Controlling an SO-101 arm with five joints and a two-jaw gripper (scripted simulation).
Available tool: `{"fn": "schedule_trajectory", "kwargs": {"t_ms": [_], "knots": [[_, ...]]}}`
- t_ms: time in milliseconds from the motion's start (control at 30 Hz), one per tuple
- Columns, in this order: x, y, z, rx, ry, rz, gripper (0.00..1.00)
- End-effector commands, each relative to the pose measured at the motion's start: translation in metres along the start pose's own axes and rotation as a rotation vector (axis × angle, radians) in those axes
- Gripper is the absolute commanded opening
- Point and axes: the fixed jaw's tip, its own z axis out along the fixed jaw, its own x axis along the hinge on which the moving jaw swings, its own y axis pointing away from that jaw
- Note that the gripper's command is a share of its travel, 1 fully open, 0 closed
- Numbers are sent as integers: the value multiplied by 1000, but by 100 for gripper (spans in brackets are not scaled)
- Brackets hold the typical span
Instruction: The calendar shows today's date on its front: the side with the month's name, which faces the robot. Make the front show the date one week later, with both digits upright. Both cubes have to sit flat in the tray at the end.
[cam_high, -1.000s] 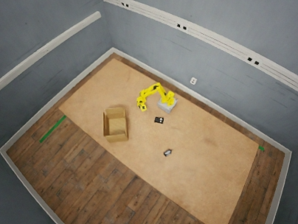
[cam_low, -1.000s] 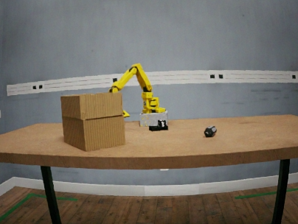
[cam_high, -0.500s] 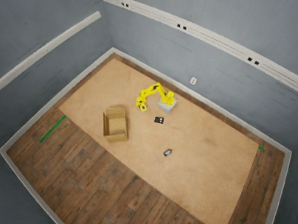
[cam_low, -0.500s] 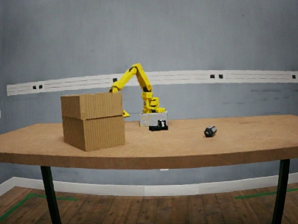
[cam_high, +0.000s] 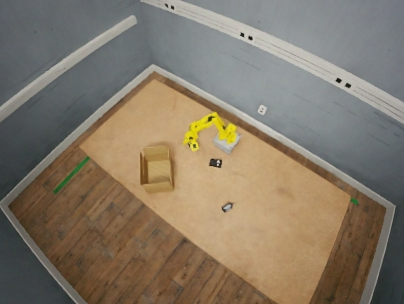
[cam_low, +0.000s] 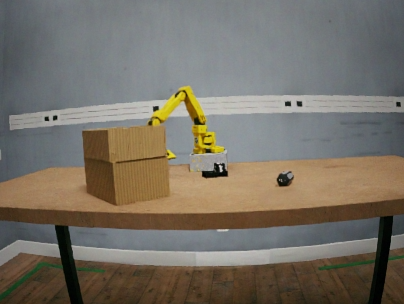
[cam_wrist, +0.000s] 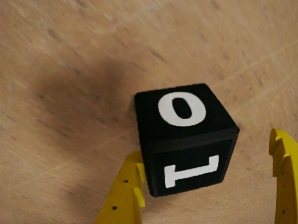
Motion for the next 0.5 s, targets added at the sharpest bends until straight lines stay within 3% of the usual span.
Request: {"fn": "schedule_trajectory", "kwargs": {"t_ms": [0,467], "knots": [[1,5,0,-23,-9,8,36],[1,3,-40,-23,-9,8,36]]}}
